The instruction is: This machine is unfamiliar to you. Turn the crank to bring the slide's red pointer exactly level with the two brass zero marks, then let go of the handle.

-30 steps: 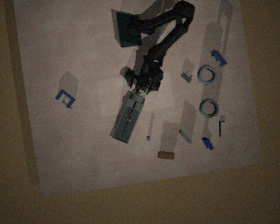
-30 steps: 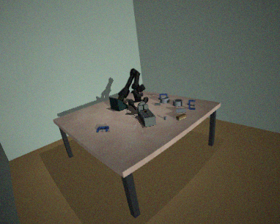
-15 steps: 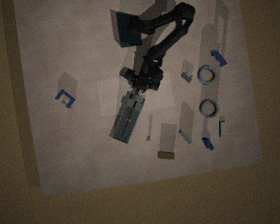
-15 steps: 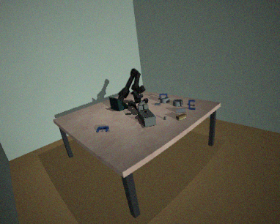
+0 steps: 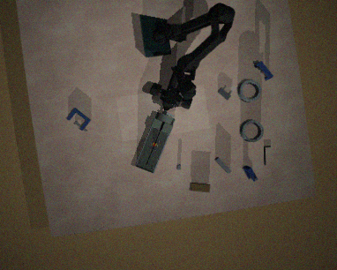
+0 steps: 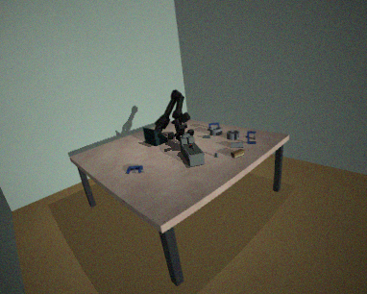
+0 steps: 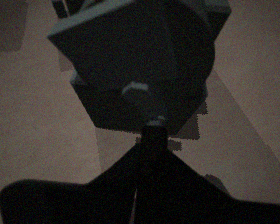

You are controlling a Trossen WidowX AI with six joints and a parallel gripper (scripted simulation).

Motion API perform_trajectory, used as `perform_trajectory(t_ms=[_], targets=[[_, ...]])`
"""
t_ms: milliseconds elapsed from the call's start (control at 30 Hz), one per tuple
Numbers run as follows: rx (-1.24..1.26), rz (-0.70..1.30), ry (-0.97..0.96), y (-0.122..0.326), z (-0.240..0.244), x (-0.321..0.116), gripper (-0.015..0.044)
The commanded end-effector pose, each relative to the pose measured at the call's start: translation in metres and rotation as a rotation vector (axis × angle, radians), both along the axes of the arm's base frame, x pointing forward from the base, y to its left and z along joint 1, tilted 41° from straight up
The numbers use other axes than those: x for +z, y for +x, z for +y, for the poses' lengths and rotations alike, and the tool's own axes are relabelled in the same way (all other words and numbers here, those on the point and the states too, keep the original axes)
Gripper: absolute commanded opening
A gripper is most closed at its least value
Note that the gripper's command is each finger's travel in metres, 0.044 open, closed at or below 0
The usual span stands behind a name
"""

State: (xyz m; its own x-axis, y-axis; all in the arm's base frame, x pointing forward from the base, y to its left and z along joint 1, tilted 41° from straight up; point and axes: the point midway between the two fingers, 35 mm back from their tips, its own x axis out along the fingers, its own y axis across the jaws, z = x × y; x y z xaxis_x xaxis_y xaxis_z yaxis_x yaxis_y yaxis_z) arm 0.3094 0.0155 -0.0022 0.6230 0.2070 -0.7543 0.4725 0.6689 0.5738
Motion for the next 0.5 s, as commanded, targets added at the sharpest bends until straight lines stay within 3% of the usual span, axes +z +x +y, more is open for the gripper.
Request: perform_trajectory(t_ms=[0, 467], targets=[[0.0, 0.002, 0.003, 0.0002, 0.0003, 0.0001, 0.0], [0.0, 0.002, 0.003, 0.0028, 0.0053, 0.0011, 0.0]])
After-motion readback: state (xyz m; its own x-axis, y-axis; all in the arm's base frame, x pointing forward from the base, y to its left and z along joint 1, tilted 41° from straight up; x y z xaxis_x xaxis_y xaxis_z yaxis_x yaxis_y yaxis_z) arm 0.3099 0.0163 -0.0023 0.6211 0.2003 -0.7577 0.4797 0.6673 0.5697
